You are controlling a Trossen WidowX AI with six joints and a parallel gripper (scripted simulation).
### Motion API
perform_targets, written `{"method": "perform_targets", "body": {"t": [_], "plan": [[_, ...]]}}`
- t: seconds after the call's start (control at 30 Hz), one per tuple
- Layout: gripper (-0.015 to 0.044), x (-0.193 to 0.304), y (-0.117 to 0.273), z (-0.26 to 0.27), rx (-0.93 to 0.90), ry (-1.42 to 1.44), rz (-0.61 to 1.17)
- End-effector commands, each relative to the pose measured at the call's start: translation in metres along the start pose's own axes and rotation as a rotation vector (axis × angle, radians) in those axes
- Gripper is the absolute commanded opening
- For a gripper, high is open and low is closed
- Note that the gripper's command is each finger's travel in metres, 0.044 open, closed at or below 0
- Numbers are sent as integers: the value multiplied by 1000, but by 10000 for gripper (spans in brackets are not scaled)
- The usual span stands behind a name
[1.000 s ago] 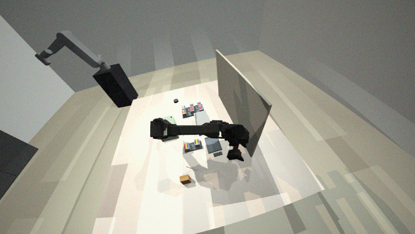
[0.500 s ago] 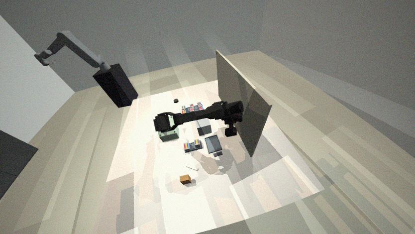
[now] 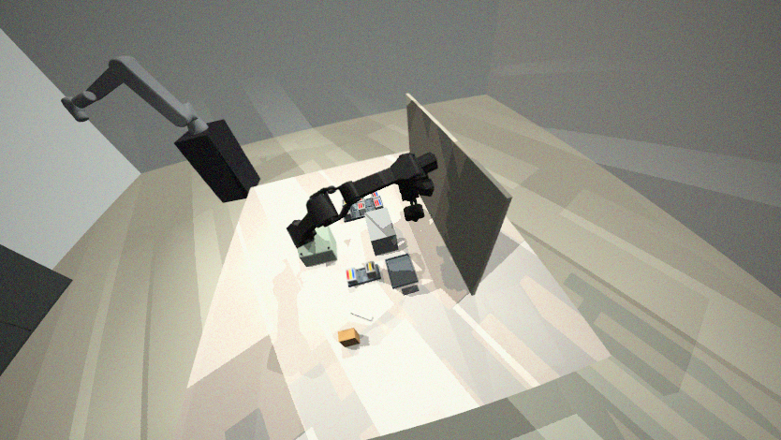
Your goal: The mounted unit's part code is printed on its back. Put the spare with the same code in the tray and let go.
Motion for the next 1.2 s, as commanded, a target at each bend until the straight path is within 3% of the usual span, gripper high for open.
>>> {"method": "perform_targets", "body": {"t": [0.0, 0.8, 1.17], "plan": [[440, 38, 28, 51, 68, 140, 127], [440, 43, 31, 53, 81, 142, 138], [440, 98, 20, -83, 129, -786, 96]]}}
Point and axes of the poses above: the point midway between the two fingers, 35 mm back from their tips, its own y axis back along the fingers, its own z axis across the jaws, x = y × z, the point moved 5 cm from there along y, back along the fingers, and after that the axes turned 2 degrees about -y, right-handed, at the moved point
